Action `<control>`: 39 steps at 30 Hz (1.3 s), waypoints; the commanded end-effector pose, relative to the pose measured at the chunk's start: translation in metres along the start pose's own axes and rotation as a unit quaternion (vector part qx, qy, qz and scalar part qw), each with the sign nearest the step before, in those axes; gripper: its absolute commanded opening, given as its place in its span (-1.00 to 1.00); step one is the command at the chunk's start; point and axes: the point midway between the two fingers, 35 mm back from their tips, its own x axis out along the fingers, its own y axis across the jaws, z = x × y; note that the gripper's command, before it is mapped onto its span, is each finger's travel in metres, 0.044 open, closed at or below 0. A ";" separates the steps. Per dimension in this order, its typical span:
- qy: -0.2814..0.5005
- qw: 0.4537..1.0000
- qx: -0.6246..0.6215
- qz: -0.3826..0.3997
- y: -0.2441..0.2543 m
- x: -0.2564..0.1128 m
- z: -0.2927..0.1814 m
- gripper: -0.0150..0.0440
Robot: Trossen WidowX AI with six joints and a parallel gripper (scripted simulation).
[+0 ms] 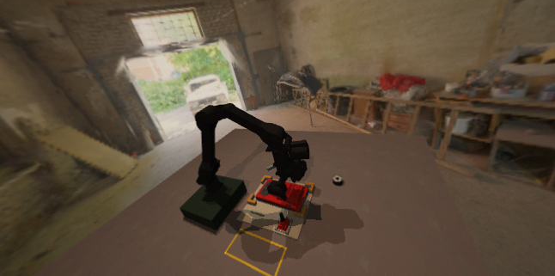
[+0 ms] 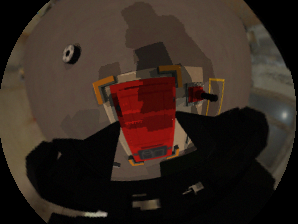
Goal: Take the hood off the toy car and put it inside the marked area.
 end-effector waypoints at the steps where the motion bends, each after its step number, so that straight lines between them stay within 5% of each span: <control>1: 0.004 1.000 -0.002 -0.003 -0.001 0.005 -0.001 1.00; 14: 0.004 1.000 -0.002 -0.003 -0.001 0.010 -0.001 1.00; 17: 0.001 1.000 0.000 0.000 0.000 0.007 0.000 0.73; 27: 0.001 1.000 0.000 0.000 0.000 0.007 0.000 0.51; 39: 0.001 1.000 0.000 0.000 0.000 0.000 0.000 -0.49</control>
